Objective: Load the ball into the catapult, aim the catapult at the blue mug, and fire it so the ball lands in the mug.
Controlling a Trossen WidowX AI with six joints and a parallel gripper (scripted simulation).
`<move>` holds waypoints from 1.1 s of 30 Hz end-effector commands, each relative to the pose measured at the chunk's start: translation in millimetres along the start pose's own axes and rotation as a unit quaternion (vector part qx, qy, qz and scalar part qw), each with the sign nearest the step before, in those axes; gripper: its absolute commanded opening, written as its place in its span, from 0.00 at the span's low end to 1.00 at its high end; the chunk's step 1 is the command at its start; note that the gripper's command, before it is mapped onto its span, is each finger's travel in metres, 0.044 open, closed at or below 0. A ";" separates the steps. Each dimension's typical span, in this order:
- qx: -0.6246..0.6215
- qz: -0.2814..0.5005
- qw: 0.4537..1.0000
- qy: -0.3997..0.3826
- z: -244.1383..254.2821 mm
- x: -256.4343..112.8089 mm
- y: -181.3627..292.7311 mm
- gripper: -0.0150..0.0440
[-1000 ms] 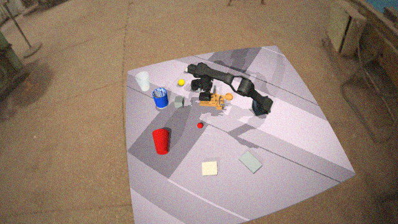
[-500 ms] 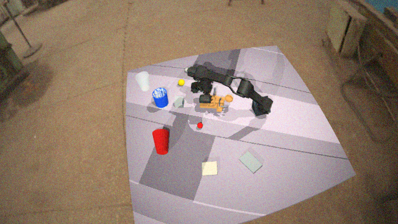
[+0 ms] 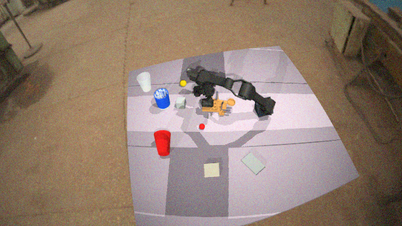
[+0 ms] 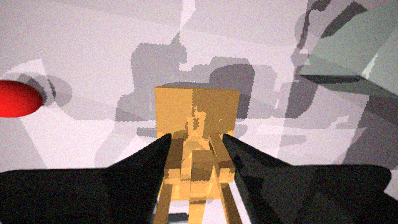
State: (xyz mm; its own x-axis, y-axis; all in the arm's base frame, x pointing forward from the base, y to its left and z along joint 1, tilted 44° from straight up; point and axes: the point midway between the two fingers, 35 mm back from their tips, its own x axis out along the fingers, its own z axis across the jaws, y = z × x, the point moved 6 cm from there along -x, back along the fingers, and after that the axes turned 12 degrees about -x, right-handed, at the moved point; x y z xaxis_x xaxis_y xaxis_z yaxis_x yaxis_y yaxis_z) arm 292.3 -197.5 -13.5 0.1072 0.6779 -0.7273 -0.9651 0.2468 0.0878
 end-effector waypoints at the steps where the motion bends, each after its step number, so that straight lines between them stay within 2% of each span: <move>1: 0.000 0.000 1.000 0.000 0.0 0.0 0.0 0.25; 6: 0.000 0.000 1.000 0.000 0.0 0.0 0.0 0.25; 20: 0.000 0.000 1.000 0.000 0.0 0.0 0.0 0.88; 23: 0.000 0.000 1.000 0.001 -1.1 -17.4 -2.4 1.00; 29: 0.002 0.000 1.000 0.002 -0.9 -91.8 -0.2 1.00; 33: 0.002 0.001 1.000 0.001 -0.4 -99.7 1.1 1.00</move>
State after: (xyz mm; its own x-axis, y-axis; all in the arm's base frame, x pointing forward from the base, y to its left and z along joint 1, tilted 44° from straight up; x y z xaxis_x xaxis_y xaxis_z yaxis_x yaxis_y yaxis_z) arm 284.5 -258.3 49.0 0.1188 0.6691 -0.7336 -0.9623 0.2598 0.0811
